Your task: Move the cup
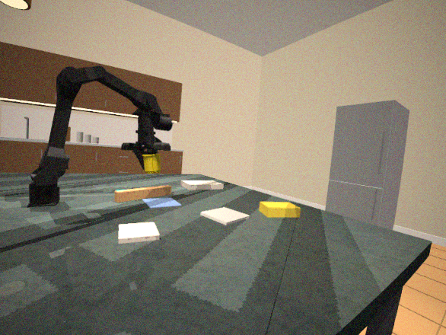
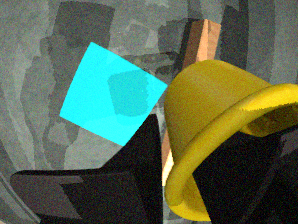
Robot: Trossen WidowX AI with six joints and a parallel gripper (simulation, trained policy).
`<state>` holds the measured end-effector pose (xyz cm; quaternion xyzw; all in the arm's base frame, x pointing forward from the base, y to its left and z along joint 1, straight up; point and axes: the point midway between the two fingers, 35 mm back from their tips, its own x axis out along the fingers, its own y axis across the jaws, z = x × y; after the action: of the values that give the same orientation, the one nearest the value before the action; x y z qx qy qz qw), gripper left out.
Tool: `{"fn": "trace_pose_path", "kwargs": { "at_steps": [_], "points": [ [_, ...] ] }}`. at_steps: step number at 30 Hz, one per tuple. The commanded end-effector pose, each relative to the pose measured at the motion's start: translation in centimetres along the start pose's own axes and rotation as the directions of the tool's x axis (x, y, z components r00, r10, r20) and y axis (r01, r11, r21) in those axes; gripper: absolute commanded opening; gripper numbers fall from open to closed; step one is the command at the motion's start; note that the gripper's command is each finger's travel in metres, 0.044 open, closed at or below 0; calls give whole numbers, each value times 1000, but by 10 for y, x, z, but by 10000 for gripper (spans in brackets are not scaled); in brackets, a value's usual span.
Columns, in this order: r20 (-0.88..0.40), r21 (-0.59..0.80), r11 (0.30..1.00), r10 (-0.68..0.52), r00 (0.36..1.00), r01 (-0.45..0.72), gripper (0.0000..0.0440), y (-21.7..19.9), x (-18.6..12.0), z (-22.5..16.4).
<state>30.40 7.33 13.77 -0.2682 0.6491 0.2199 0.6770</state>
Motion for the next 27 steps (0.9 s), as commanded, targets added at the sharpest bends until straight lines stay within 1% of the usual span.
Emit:
{"fn": "trace_pose_path", "kwargs": {
  "at_steps": [1, 13, 27],
  "points": [
    [15, -6, 1000, -4, 1000, 4, 0, 13, 0, 6],
    [48, -13, 1000, -21, 999, 21, 0, 45, 8, 16],
    [62, 24, 999, -35, 997, 33, 0, 63, 35, 14]
  ]
}}
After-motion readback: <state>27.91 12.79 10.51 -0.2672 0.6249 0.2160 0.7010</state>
